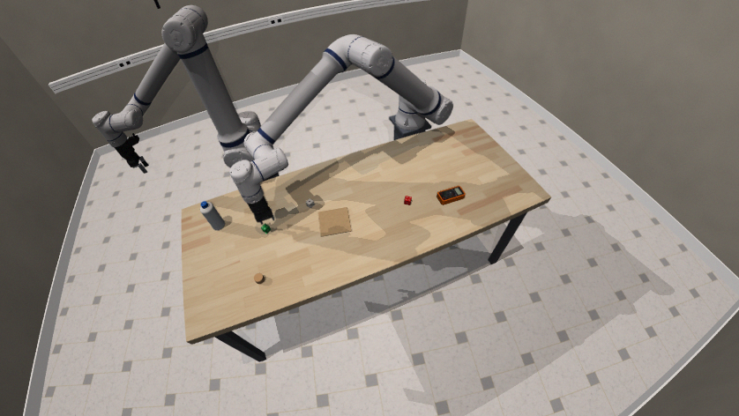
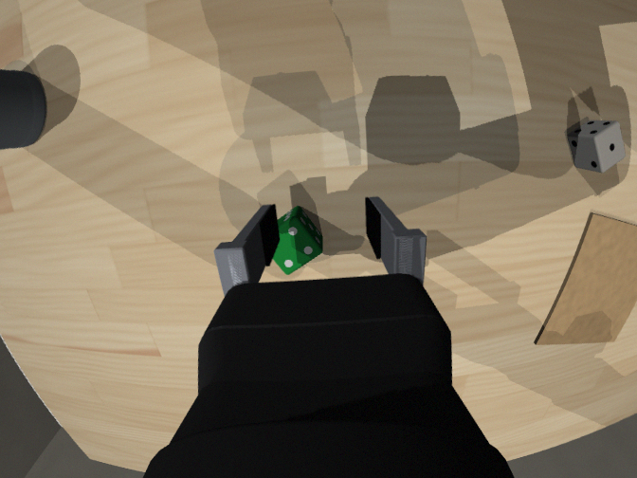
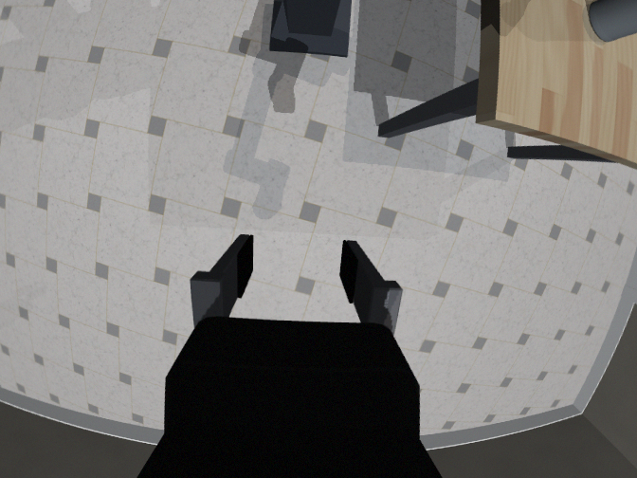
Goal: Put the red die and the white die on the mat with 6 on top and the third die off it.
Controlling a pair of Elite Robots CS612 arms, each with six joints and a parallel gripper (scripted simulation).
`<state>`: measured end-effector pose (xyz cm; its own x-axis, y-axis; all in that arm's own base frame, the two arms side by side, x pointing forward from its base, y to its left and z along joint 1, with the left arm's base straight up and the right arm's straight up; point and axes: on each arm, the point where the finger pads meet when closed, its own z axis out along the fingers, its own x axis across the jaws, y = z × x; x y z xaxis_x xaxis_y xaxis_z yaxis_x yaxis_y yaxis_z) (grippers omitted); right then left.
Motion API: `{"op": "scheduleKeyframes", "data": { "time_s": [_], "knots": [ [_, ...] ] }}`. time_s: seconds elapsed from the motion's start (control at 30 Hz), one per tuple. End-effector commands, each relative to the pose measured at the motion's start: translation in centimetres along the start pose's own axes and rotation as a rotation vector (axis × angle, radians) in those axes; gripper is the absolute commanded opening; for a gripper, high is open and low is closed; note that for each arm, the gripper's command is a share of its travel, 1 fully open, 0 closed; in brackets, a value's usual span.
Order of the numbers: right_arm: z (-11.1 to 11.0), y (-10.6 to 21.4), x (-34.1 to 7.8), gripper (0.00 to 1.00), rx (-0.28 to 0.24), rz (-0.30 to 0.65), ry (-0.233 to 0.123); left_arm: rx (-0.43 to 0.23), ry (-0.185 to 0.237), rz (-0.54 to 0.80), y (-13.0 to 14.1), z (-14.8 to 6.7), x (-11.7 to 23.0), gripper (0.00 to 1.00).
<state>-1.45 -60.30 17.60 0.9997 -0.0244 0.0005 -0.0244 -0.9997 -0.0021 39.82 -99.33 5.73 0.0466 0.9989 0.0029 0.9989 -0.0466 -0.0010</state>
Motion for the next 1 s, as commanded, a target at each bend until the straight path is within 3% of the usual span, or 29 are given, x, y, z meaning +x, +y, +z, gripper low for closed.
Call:
{"op": "scheduleKeyframes", "data": {
  "time_s": [0.0, 0.37, 0.97],
  "knots": [
    [-0.1, 0.1, 0.0, 1.00, -0.002, 0.000, 0.000, -0.001, -0.003, 0.000, -0.3, -0.2, 1.0, 1.00],
    [-0.1, 0.1, 0.0, 1.00, -0.002, 0.000, 0.000, -0.001, -0.003, 0.000, -1.2, -0.2, 5.0, 1.00],
    [-0.1, 0.1, 0.0, 1.00, -0.002, 0.000, 0.000, -0.001, -0.003, 0.000, -3.6, -0.2, 14.3, 1.00]
  ]
}}
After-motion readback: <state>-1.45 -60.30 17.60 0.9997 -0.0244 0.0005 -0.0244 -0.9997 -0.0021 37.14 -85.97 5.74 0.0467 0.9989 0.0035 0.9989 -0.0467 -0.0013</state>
